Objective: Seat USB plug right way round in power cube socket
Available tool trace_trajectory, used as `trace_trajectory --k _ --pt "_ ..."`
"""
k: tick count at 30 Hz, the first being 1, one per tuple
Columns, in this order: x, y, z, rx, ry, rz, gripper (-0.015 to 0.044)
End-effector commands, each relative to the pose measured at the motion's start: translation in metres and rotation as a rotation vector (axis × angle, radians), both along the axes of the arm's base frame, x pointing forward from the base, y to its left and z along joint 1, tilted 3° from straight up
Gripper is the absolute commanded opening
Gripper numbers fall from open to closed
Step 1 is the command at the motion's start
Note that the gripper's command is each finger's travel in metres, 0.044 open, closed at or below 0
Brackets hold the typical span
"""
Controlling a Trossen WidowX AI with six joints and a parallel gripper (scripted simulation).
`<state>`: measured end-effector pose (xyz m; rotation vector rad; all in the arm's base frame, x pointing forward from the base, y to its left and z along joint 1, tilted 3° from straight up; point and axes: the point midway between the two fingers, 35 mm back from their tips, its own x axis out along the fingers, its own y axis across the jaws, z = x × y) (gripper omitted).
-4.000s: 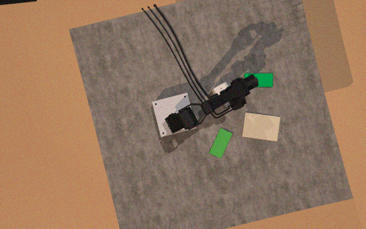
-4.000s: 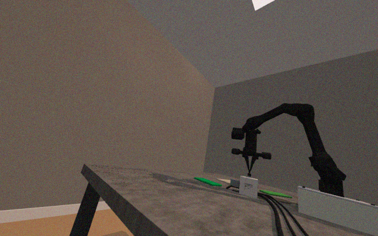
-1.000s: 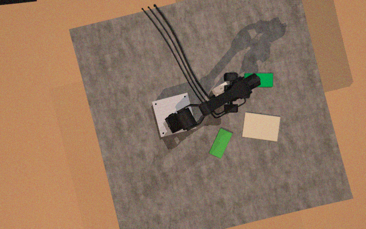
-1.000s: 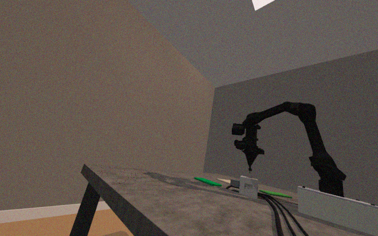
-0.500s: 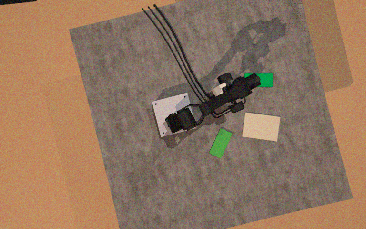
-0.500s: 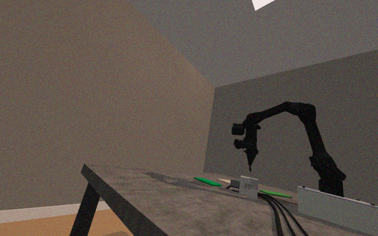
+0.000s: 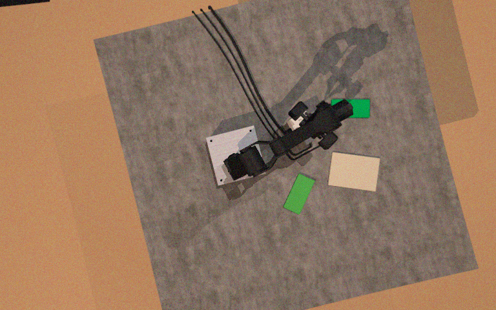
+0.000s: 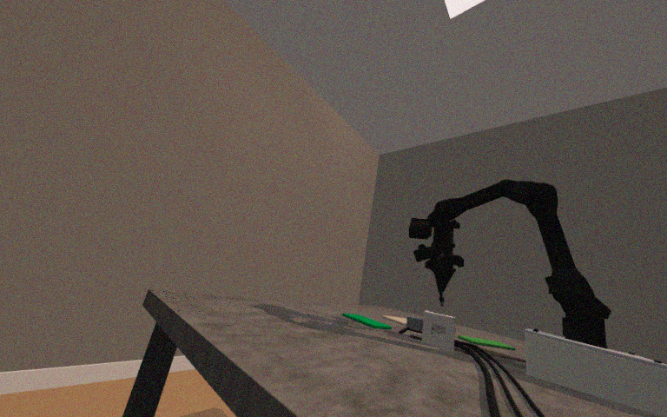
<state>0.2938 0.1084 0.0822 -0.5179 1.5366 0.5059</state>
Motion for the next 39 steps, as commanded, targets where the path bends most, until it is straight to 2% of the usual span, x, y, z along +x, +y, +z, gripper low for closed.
trace_trajectory --k 1,39 --pt "-0.0001 0.0000 -0.0002 0.002 0.002 0.111 0.0000" --pt "-0.0001 -0.0001 -0.0003 0.025 0.018 1.105 0.0000"
